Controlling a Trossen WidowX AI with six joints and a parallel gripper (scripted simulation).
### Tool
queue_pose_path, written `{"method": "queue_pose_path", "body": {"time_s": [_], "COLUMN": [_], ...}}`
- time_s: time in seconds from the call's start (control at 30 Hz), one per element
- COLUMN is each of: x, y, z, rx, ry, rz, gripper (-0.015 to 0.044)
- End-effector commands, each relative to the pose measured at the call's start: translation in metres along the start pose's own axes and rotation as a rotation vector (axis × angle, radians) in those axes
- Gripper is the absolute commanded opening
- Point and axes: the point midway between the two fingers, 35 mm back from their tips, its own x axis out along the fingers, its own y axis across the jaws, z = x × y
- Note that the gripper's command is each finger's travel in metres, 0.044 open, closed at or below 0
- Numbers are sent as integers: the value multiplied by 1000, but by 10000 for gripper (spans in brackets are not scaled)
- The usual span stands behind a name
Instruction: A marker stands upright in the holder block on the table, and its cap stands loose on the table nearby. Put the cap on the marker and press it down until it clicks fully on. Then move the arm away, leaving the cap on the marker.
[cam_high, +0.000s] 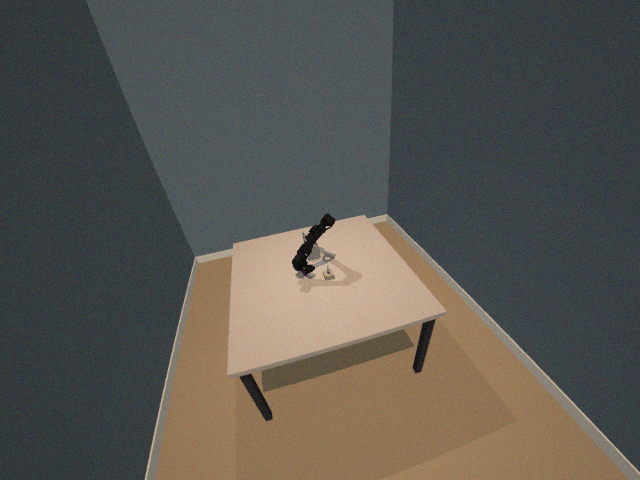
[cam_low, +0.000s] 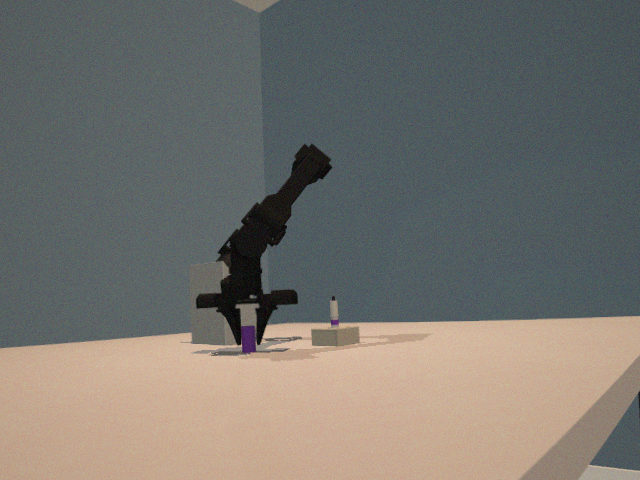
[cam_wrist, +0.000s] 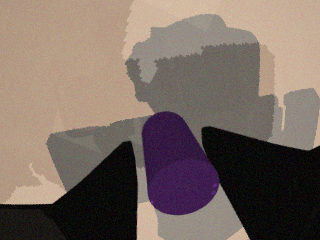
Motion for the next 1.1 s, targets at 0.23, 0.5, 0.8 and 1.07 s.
{"method": "queue_pose_path", "body": {"time_s": [0.23,0.5,0.8,1.07], "x": [2,-16,-41,-60], "y": [-1,0,0,-1], "z": [-1,1,2,1], "rx": [6,6,6,6], "ry": [3,0,-1,0], "rz": [2,0,-1,-1], "gripper": [67,0,0,0]}}
